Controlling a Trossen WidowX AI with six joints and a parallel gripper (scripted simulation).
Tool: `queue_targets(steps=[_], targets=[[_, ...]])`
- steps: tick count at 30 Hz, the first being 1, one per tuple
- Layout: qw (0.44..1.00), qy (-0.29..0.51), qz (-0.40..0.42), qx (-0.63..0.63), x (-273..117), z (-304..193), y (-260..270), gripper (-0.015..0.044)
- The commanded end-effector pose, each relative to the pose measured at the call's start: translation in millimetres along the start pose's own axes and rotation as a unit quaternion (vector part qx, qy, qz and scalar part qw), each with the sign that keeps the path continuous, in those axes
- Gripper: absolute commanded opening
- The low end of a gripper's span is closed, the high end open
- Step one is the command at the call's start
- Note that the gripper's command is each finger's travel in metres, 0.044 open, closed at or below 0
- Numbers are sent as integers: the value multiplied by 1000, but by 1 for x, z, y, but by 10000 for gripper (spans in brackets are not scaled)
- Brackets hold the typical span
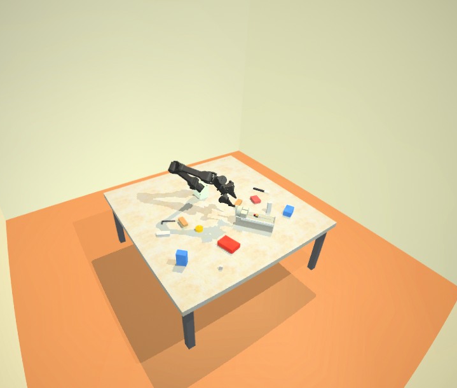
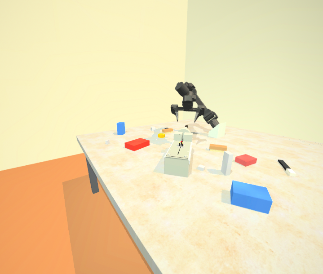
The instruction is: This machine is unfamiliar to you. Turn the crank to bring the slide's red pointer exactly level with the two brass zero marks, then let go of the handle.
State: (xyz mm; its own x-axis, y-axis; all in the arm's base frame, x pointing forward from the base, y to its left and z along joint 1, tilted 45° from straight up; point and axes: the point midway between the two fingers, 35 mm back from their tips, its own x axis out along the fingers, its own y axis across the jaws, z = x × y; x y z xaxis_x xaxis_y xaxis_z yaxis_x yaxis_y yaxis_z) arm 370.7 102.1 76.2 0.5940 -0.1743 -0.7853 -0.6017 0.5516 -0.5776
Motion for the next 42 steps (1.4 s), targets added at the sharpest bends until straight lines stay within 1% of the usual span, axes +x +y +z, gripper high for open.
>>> queue_targets(steps=[1, 33, 42], targets=[[1000, 2, 4, -2, 6, -7, 2, 440], [1000, 2, 3, -3, 40, -43, 2, 440], [1000, 2, 3, -3, 40, -43, 2, 204]])
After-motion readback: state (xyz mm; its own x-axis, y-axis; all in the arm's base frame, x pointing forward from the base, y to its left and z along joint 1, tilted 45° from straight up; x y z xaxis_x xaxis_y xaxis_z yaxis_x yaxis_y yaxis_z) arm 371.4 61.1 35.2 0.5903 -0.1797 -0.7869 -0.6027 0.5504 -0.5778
